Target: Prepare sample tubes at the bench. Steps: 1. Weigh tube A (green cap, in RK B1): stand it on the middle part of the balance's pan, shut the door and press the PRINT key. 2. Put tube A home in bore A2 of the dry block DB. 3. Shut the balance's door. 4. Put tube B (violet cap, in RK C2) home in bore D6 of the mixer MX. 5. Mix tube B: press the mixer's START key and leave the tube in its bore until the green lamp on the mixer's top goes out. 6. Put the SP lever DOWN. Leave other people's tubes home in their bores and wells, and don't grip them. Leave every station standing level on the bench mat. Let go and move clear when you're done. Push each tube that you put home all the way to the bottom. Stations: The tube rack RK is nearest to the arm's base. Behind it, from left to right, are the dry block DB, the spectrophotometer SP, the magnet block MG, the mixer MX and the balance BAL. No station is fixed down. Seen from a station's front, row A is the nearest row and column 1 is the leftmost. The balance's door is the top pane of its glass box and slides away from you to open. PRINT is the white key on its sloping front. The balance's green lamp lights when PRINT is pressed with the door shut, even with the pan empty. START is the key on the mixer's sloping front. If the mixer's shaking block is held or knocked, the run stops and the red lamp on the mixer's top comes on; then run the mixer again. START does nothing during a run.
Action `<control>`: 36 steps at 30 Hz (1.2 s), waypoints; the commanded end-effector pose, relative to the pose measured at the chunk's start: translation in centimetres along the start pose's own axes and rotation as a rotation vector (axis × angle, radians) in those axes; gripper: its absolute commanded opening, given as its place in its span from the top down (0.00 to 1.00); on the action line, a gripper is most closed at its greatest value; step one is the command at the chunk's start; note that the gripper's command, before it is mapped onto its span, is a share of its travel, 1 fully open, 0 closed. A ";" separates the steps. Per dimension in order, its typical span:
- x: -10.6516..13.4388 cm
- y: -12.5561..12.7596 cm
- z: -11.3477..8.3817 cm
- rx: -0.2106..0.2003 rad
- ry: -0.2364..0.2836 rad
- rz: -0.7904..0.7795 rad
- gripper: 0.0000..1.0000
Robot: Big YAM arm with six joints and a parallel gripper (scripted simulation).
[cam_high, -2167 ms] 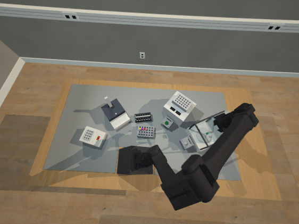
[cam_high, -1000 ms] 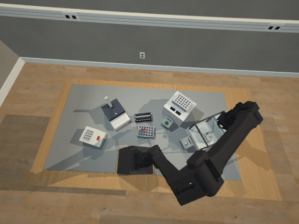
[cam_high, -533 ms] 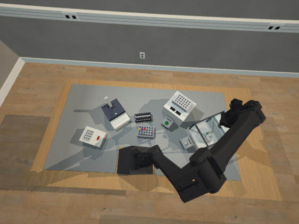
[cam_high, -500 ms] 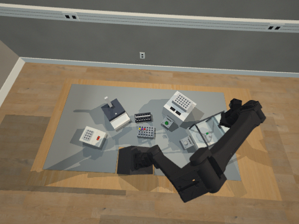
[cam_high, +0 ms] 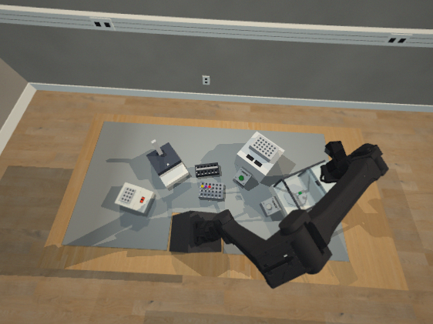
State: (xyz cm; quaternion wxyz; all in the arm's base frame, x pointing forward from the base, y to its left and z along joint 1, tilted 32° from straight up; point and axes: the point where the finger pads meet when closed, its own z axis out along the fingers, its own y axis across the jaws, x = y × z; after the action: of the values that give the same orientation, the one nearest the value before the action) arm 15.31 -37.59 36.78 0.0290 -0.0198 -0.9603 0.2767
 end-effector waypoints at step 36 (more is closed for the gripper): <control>-0.2 -1.6 -1.4 0.024 -0.013 -0.310 0.70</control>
State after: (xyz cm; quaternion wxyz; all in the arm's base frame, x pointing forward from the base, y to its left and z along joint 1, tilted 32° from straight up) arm 15.52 -38.14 37.24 0.0707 0.1297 -0.9520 0.2681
